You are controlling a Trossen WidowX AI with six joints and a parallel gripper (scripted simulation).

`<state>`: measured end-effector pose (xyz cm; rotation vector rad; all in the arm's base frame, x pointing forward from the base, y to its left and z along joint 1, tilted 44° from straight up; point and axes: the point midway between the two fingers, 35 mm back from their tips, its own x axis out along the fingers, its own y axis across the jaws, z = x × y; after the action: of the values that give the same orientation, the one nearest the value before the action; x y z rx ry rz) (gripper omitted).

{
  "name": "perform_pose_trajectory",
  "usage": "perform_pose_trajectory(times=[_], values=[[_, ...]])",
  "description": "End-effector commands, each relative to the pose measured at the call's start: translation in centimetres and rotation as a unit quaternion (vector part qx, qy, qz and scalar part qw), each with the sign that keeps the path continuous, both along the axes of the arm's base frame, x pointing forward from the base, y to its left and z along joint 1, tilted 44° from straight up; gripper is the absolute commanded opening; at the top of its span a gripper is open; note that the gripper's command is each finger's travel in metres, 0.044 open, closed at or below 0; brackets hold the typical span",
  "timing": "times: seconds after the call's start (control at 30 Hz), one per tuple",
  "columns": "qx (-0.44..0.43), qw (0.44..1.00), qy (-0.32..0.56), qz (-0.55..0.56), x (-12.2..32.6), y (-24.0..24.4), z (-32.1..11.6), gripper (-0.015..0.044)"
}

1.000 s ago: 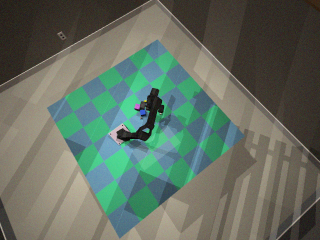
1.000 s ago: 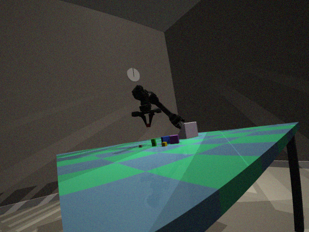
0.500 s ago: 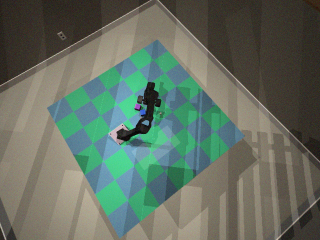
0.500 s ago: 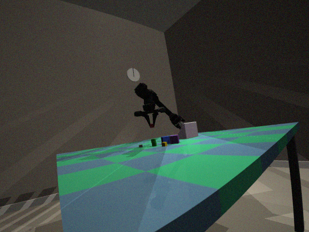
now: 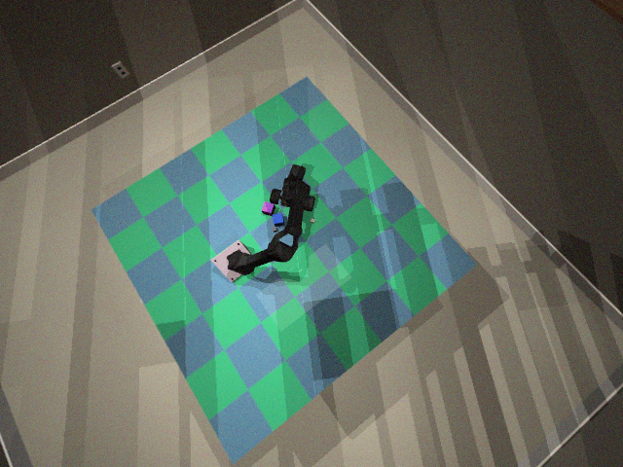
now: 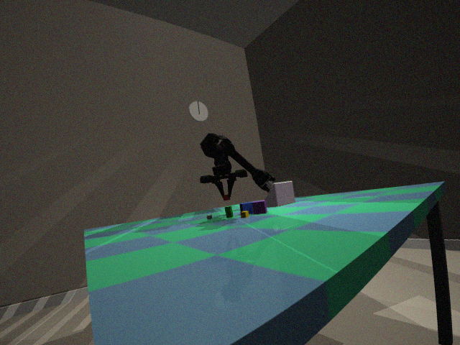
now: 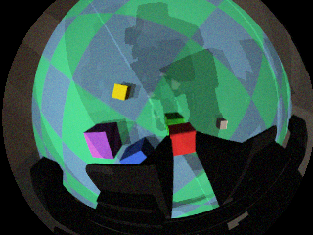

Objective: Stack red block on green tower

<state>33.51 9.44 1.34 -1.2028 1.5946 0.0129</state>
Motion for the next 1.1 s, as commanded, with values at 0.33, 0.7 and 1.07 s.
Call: perform_pose_trajectory(times=[0.33,0.7,1.07], values=[[-0.005,1.0,0.005,0.003,0.03,-1.84,-1.82,0.0],[-0.005,1.0,0.005,0.003,0.03,-1.86,-1.85,0.0],[-0.005,1.0,0.005,0.003,0.04,-1.93,-1.92,0.0]])
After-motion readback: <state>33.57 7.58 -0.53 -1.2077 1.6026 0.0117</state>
